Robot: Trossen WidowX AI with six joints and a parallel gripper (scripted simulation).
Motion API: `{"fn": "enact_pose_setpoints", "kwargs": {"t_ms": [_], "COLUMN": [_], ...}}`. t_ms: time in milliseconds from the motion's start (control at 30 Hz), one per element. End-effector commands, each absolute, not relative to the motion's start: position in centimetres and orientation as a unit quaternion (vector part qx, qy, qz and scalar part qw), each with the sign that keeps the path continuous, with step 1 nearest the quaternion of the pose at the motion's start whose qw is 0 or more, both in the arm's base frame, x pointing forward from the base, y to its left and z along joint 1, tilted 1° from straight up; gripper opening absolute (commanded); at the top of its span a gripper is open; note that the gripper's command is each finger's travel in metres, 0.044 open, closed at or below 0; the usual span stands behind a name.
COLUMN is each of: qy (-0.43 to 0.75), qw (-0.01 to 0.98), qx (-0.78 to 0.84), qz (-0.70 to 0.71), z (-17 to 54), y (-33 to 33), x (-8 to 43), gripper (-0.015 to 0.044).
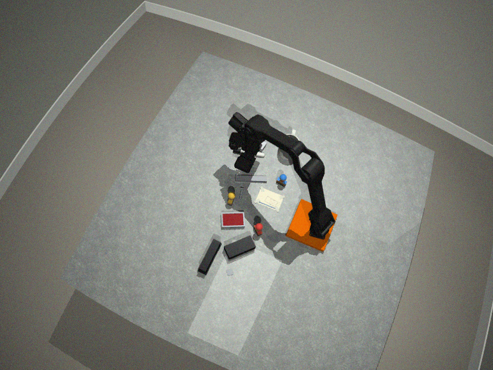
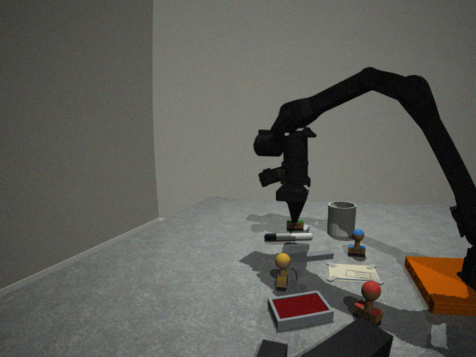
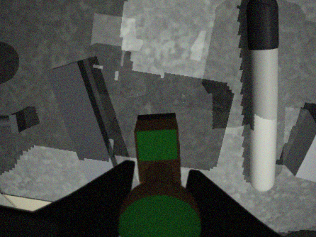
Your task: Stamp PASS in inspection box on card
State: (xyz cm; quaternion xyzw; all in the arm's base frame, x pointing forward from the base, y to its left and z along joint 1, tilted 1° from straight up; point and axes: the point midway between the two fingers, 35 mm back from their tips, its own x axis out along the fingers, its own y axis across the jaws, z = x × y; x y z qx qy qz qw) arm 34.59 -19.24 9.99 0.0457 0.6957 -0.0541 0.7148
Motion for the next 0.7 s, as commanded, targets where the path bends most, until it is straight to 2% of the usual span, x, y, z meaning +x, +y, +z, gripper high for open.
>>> {"fn": "enact_pose_setpoints", "kwargs": {"t_ms": [0,667], "qy": [0.695,0.695], "qw": [0.715,0.715], "qx": [0.045,0.044], "qz": [-0.058,-0.058], "z": [10.33,11.31], "y": [-19.32,-19.26], "x": [34.62,34.52], "gripper": [0.0000,0.0000]}}
